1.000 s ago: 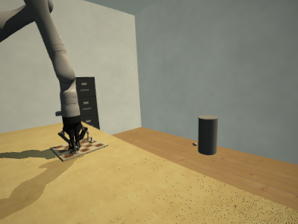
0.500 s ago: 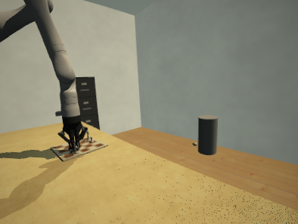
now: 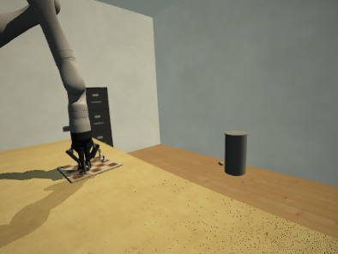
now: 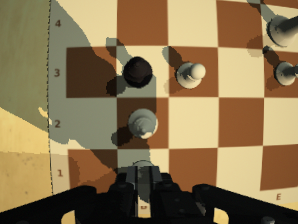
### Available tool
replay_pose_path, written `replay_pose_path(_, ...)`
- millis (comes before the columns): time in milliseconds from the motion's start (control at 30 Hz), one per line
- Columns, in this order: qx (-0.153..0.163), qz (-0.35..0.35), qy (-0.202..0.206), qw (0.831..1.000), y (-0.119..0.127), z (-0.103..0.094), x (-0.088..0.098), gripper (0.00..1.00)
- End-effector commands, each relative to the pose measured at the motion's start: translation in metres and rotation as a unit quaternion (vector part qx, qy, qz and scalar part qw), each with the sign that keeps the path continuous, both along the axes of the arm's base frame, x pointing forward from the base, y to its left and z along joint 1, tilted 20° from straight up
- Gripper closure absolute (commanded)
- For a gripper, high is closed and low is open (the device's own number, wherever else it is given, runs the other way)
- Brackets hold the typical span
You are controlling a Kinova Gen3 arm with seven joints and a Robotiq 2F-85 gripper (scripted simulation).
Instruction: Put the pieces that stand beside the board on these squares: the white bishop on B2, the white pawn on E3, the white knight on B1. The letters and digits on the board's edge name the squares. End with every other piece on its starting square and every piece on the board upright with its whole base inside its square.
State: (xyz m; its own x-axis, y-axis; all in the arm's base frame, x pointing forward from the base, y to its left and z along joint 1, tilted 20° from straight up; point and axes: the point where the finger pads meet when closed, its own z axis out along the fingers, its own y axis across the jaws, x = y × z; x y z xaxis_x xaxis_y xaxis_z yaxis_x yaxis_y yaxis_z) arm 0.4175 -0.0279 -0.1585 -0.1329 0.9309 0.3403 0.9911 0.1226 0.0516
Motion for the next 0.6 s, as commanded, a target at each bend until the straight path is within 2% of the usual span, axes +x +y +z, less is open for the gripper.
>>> replay_pose_path(0,0.0,0.0,-0.001,1.0,-0.0006,0.0006,0.0007,0.93)
replay_pose_path(67,0.0,0.0,-0.001,1.0,-0.0006,0.0006,0.0007,0.93)
replay_pose_path(100,0.0,0.0,-0.001,1.0,-0.0006,0.0006,0.0007,0.85)
replay_pose_path(167,0.0,0.0,-0.001,1.0,-0.0006,0.0006,0.0007,0.85)
replay_pose_path(200,0.0,0.0,-0.001,1.0,-0.0006,0.0006,0.0007,0.78)
replay_pose_path(267,0.0,0.0,-0.001,1.0,-0.0006,0.0006,0.0007,0.78)
replay_pose_path(300,0.0,0.0,-0.001,1.0,-0.0006,0.0006,0.0007,0.71)
replay_pose_path(367,0.0,0.0,-0.001,1.0,-0.0006,0.0006,0.0007,0.71)
replay_pose_path(400,0.0,0.0,-0.001,1.0,-0.0006,0.0006,0.0007,0.63)
replay_pose_path(567,0.0,0.0,-0.001,1.0,-0.0006,0.0006,0.0007,0.63)
